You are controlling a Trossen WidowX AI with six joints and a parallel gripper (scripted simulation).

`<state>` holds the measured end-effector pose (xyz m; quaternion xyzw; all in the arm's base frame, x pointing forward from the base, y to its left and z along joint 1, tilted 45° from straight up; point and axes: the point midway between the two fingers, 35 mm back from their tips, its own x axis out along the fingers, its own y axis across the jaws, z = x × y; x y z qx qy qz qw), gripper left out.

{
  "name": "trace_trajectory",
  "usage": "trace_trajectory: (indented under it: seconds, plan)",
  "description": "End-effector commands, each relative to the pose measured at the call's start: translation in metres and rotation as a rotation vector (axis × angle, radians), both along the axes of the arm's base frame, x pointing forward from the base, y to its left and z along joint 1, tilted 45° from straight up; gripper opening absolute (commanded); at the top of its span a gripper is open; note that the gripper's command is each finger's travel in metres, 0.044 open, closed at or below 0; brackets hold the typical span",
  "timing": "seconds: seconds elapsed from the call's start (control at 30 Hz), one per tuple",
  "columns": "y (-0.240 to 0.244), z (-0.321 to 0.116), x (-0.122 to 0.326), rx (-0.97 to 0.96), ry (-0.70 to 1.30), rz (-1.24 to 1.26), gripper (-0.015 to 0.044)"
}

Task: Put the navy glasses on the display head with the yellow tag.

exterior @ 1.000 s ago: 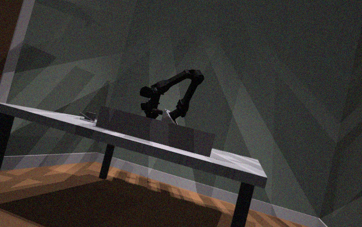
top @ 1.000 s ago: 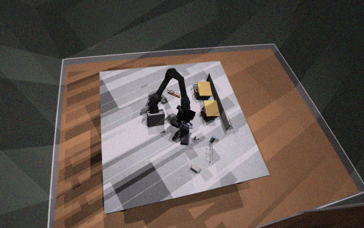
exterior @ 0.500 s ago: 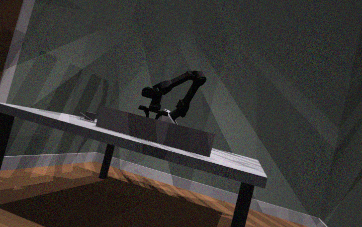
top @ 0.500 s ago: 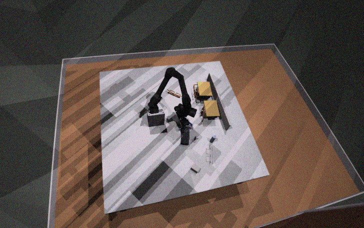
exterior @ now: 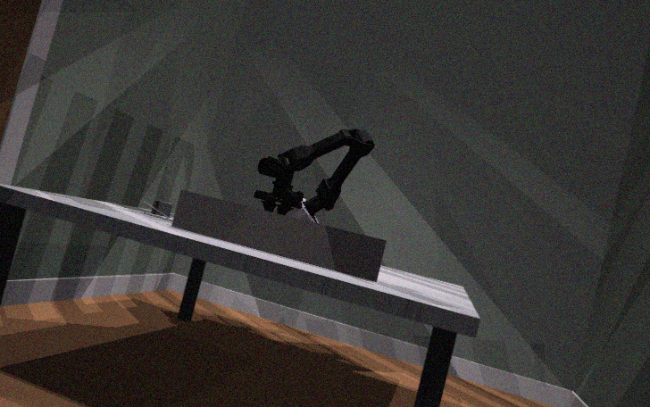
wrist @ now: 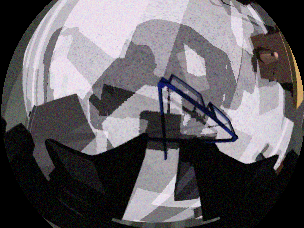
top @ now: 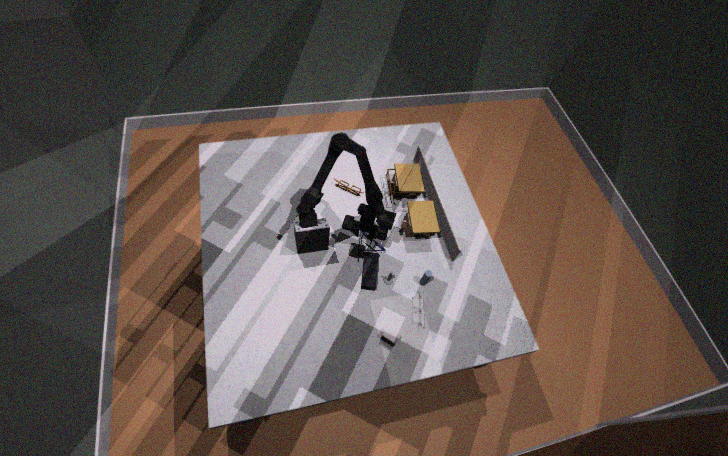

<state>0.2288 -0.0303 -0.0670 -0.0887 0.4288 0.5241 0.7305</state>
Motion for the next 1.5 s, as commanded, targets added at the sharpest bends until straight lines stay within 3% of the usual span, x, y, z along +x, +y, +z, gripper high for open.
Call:
trace_trajectory:
  seconds: [0.0, 0.13, 0.77, 0.87, 1.47]
  plan:
    - [0.0072, 0.0185, 0.0256, -0.090, -0.670, 0.659, 0.0200]
    - [0.0083, 0.0195, 0.0271, -0.105, -0.788, 0.782, 0.0200]
    - [0.0086, 0.0198, 0.0271, -0.105, -0.788, 0.782, 0.0200]
    - [0.0086, 0.0198, 0.0271, -0.105, -0.788, 0.782, 0.0121]
    - [0.0168, 0.0115, 0.0304, -0.107, -0.787, 0.782, 0.0120]
